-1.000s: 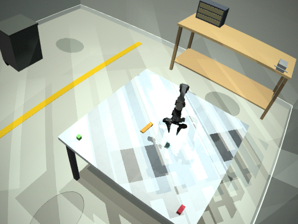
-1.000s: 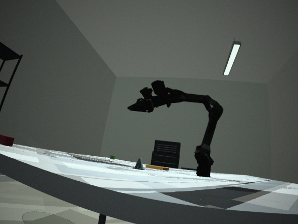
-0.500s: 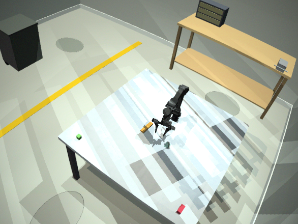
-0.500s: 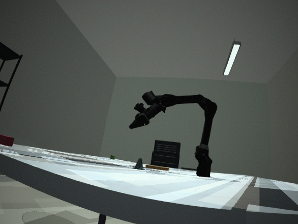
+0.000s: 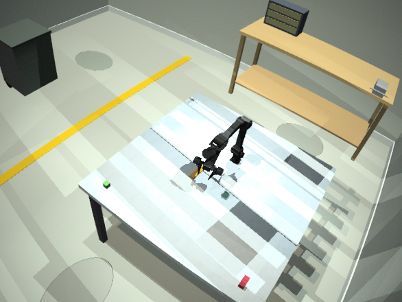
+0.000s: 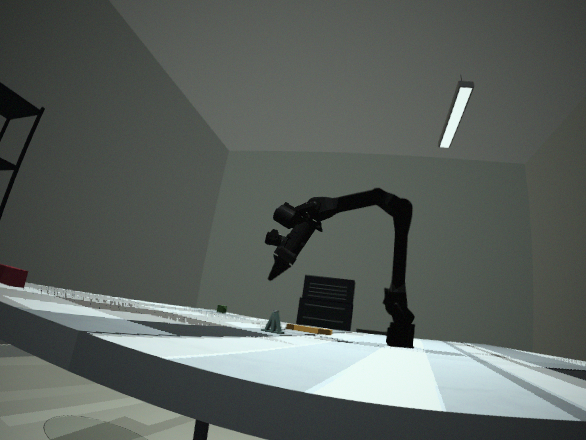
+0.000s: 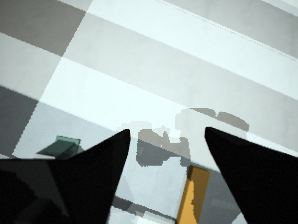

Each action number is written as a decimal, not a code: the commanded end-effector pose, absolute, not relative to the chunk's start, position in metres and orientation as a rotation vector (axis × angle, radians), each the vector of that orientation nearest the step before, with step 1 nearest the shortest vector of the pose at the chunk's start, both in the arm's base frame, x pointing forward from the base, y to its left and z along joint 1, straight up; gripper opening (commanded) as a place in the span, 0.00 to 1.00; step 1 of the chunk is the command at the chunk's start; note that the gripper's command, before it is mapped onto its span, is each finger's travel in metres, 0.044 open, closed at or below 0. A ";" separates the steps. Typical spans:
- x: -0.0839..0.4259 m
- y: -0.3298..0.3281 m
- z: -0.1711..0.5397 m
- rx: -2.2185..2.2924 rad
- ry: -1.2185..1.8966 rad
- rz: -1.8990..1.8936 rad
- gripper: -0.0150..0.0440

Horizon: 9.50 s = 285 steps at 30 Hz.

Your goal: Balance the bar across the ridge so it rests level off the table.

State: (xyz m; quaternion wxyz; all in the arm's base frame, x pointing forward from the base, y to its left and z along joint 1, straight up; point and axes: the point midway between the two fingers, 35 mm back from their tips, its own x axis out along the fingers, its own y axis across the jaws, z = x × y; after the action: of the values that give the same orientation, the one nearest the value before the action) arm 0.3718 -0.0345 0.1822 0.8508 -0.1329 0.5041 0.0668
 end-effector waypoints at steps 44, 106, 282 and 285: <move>0.298 -0.139 0.069 0.041 1.540 -0.061 0.79; 0.302 -0.140 0.098 0.040 1.538 -0.057 0.25; 0.342 0.114 0.112 -0.030 1.536 0.047 0.25; 0.342 0.114 0.111 -0.030 1.536 0.047 0.25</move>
State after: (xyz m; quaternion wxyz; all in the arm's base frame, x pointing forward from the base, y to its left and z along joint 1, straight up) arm 0.3413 0.1139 0.1124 0.7186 -0.0137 0.6949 0.0233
